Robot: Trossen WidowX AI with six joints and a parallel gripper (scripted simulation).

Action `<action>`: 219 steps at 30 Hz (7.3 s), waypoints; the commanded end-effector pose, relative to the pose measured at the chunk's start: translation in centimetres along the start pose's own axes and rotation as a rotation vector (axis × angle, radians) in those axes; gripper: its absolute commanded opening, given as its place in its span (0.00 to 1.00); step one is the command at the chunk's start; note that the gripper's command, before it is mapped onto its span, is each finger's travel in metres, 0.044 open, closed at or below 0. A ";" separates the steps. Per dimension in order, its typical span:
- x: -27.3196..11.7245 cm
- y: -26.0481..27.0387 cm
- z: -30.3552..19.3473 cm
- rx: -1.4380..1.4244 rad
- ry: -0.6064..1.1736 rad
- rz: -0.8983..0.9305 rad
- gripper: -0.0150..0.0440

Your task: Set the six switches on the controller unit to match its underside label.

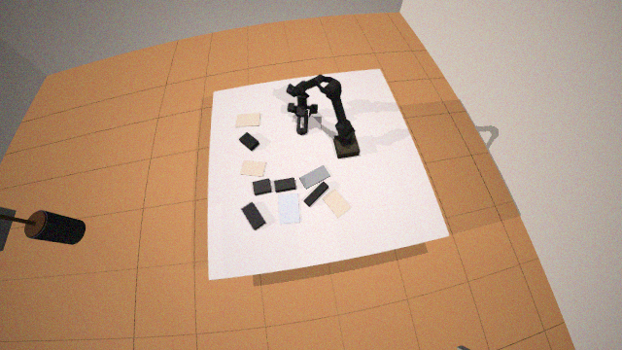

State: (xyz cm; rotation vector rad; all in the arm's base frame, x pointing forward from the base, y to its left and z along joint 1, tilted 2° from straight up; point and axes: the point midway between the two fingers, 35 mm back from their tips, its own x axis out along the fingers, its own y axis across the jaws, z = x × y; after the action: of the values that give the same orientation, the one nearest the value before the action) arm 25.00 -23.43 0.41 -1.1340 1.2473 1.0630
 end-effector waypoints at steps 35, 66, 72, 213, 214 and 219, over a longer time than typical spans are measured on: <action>-4.0 0.0 6.0 0.000 -0.005 0.000 1.00; -6.8 3.2 5.8 1.515 -0.349 -0.204 0.25; -6.8 3.2 5.8 1.515 -0.349 -0.204 0.25; -3.2 0.0 1.6 -0.049 -0.013 0.005 0.82; -3.3 0.0 1.7 -0.049 -0.013 0.005 0.82; -3.7 0.0 1.8 -0.049 -0.013 0.005 0.82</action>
State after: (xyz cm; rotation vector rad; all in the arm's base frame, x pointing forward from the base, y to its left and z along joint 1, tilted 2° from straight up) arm 24.88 -21.48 3.35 -1.1495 1.2225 1.1239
